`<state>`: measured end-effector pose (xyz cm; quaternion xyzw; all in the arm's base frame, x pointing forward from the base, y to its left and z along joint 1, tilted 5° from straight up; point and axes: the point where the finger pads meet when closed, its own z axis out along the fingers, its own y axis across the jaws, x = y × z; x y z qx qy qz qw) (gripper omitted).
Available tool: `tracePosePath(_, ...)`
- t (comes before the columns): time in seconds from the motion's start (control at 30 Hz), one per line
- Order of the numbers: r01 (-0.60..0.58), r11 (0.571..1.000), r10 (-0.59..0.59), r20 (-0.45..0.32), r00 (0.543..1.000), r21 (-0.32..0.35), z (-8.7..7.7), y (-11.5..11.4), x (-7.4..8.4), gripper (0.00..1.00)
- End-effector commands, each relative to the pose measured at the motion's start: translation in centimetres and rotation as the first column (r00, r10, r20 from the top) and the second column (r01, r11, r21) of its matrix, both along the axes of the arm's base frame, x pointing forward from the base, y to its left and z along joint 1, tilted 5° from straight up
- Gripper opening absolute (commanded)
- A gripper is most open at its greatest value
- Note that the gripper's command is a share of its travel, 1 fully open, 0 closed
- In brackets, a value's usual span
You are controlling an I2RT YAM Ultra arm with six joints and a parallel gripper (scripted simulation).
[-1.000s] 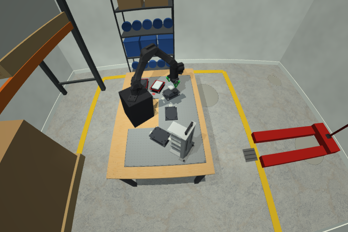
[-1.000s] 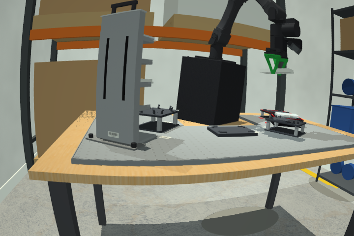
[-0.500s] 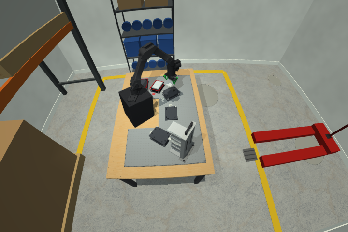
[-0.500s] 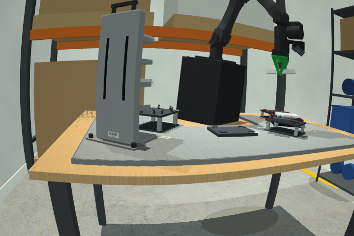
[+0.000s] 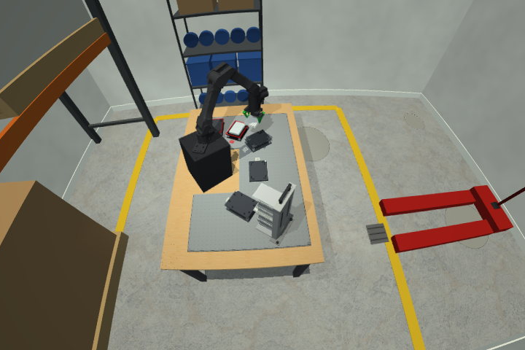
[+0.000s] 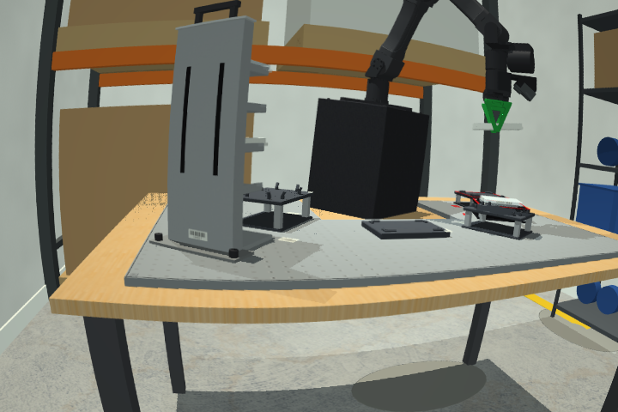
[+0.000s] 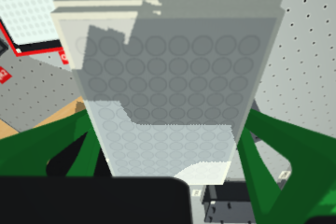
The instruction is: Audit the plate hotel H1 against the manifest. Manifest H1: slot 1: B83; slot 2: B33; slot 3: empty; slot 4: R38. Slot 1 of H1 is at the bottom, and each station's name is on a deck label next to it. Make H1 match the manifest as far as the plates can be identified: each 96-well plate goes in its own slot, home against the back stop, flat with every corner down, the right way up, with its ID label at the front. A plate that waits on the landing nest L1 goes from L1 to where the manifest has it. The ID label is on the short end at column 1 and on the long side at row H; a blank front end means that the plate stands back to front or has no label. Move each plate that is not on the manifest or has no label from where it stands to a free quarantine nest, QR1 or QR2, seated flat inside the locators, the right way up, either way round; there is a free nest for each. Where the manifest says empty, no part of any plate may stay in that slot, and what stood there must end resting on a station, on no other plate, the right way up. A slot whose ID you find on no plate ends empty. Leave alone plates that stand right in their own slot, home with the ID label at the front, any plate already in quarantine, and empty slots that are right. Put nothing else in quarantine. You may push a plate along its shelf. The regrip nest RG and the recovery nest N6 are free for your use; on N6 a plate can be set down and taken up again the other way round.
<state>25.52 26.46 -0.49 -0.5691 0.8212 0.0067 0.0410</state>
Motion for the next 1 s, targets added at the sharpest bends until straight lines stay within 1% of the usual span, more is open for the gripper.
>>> tracePosePath(0.0,-0.003,0.999,0.001,0.036,0.999,0.045,1.7,1.9,-0.2,0.86)
tracePosePath(0.1,-0.002,0.999,0.001,0.034,0.999,0.042,1.8,2.6,-0.9,0.86)
tracePosePath(0.23,-0.001,1.0,0.001,0.015,1.0,0.017,0.7,3.3,-2.1,0.86)
tracePosePath(0.27,-0.001,1.0,0.001,0.015,1.0,0.018,0.6,3.6,-2.3,0.86)
tracePosePath(0.33,-0.001,1.0,0.001,0.015,1.0,0.018,0.6,3.6,-2.3,0.86)
tracePosePath(0.37,-0.002,0.999,0.001,0.037,0.999,0.048,1.9,4.2,-2.3,0.86)
tracePosePath(0.43,-0.002,0.999,0.0,0.037,0.999,0.048,1.9,4.6,-2.8,0.86)
tracePosePath(0.53,-0.002,1.0,0.002,0.009,1.0,0.015,0.5,4.9,-3.9,0.86)
tracePosePath(0.6,-0.002,1.0,0.002,0.011,1.0,0.018,0.7,5.4,-4.3,0.86)
tracePosePath(0.67,-0.002,1.0,0.001,0.017,1.0,0.025,1.2,6.0,-4.7,0.86)
tracePosePath(0.73,-0.002,1.0,0.001,0.011,1.0,0.014,0.6,6.3,-5.3,0.86)
tracePosePath(0.77,-0.002,1.0,0.001,0.014,1.0,0.018,0.6,6.7,-5.4,0.86)
tracePosePath(0.83,-0.002,1.0,0.001,0.017,1.0,0.023,1.1,7.1,-5.9,0.86)
tracePosePath(0.9,-0.002,1.0,0.001,0.017,1.0,0.023,1.1,7.1,-5.9,0.86)
tracePosePath(0.93,-0.002,0.999,0.001,0.024,1.0,0.038,1.5,7.6,-6.0,0.86)
tracePosePath(0.97,-0.001,1.0,0.001,0.015,1.0,0.019,0.7,7.6,-6.4,0.86)
